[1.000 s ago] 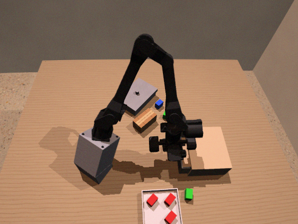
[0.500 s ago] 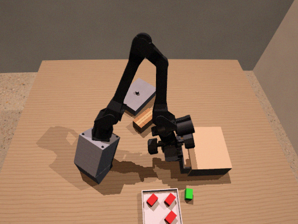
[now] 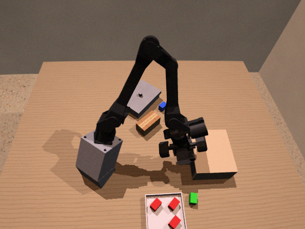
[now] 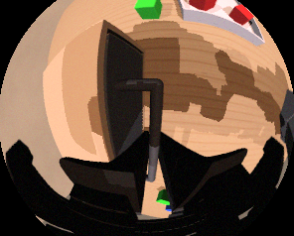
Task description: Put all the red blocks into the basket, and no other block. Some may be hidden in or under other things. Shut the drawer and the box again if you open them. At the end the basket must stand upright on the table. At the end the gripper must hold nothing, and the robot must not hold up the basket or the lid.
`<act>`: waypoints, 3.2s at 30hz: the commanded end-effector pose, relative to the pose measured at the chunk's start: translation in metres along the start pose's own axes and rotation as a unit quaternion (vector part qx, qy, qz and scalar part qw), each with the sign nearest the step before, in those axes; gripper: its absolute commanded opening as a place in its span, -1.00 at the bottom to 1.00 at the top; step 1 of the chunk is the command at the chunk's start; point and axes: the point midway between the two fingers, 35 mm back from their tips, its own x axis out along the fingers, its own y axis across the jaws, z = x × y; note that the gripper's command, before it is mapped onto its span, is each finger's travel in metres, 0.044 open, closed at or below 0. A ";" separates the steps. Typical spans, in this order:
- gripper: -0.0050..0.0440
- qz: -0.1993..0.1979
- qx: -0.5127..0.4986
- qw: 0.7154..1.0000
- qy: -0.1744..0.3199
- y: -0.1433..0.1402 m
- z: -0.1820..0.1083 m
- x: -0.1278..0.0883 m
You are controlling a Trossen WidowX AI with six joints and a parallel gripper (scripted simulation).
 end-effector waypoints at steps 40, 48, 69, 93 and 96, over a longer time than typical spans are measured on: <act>-0.19 0.007 -0.002 1.000 -0.001 0.000 0.000 -0.001; -0.19 0.007 -0.002 1.000 -0.001 -0.001 0.000 -0.004; -0.19 0.007 -0.002 1.000 -0.001 -0.001 0.000 -0.049; 1.00 -0.060 -0.289 0.956 0.011 -0.025 0.002 -0.101; 1.00 -0.078 -0.375 0.923 0.021 -0.030 0.001 -0.110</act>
